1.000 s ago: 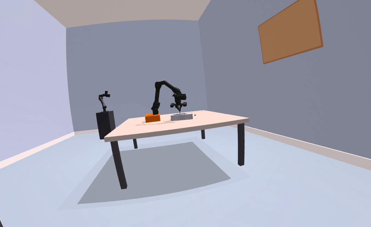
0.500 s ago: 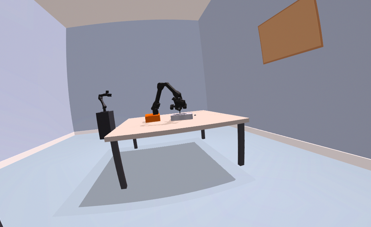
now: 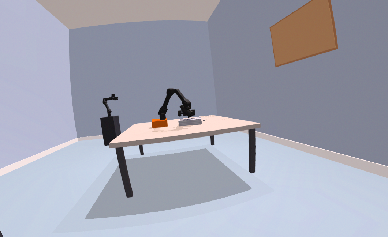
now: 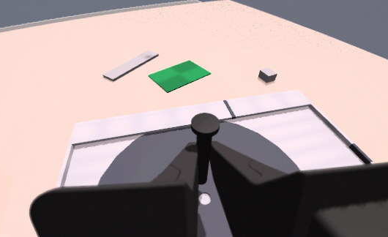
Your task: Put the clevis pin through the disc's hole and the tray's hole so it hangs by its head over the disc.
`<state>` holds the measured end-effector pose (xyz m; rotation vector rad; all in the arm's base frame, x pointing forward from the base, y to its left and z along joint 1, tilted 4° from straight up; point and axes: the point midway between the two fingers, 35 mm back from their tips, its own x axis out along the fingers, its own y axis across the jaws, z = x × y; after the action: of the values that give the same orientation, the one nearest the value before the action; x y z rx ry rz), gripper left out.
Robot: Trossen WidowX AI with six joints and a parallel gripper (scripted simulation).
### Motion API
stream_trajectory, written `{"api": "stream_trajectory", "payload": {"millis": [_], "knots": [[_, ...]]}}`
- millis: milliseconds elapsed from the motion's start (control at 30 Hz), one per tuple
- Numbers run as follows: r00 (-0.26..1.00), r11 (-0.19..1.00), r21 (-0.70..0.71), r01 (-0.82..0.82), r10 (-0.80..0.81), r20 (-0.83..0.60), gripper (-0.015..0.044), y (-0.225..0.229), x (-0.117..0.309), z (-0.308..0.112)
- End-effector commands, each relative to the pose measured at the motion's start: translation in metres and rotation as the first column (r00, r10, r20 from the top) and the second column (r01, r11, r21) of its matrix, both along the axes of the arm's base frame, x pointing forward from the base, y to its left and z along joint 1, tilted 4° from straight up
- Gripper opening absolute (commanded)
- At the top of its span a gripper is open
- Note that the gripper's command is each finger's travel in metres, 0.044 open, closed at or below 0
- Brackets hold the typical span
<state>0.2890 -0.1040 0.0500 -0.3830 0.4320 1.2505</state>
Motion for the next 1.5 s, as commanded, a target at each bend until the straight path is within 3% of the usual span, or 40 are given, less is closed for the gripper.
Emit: {"api": "stream_trajectory", "payload": {"millis": [0, 1467], "knots": [[1.000, 1.000, 0.020, 0.000, -0.001, 0.015, 0.0000, -0.001, 0.002, 0.001], [1.000, 1.000, 0.019, 0.000, -0.001, 0.015, 0.0000, -0.010, -0.001, -0.013]]}}
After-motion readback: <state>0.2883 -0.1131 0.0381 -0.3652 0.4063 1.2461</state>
